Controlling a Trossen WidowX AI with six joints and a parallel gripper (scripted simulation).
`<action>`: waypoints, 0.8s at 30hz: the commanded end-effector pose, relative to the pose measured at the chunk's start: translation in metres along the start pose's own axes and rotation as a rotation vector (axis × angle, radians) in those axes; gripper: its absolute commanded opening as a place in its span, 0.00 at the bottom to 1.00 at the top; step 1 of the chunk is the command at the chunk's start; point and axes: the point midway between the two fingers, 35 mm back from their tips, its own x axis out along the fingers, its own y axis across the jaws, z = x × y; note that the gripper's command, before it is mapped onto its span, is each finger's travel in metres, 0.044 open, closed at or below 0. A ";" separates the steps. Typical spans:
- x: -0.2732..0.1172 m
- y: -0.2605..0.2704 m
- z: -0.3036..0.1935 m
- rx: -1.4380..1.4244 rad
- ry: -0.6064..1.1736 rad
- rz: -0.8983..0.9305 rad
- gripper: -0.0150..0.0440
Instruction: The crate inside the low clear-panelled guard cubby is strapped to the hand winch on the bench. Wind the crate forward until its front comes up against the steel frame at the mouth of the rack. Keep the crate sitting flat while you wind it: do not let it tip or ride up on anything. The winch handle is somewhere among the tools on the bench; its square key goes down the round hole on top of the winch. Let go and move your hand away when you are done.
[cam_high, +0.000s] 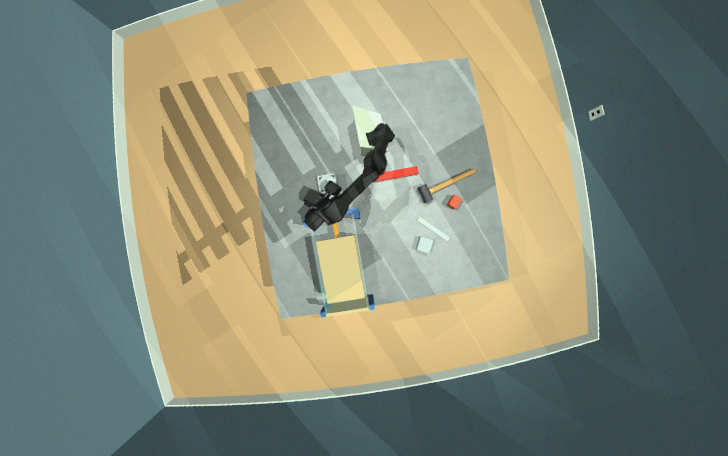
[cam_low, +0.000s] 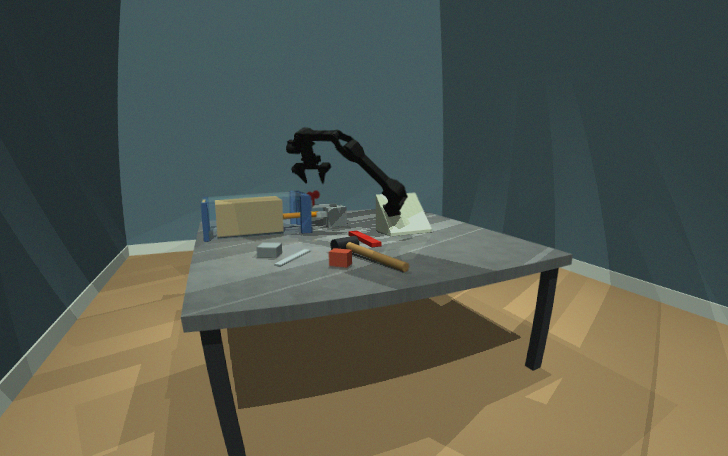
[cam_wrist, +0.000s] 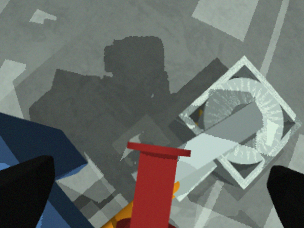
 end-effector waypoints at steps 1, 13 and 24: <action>0.007 0.000 -0.003 0.007 0.004 -0.009 1.00; 0.025 0.002 -0.011 0.007 0.004 -0.008 1.00; 0.041 0.002 -0.019 0.006 0.005 -0.008 1.00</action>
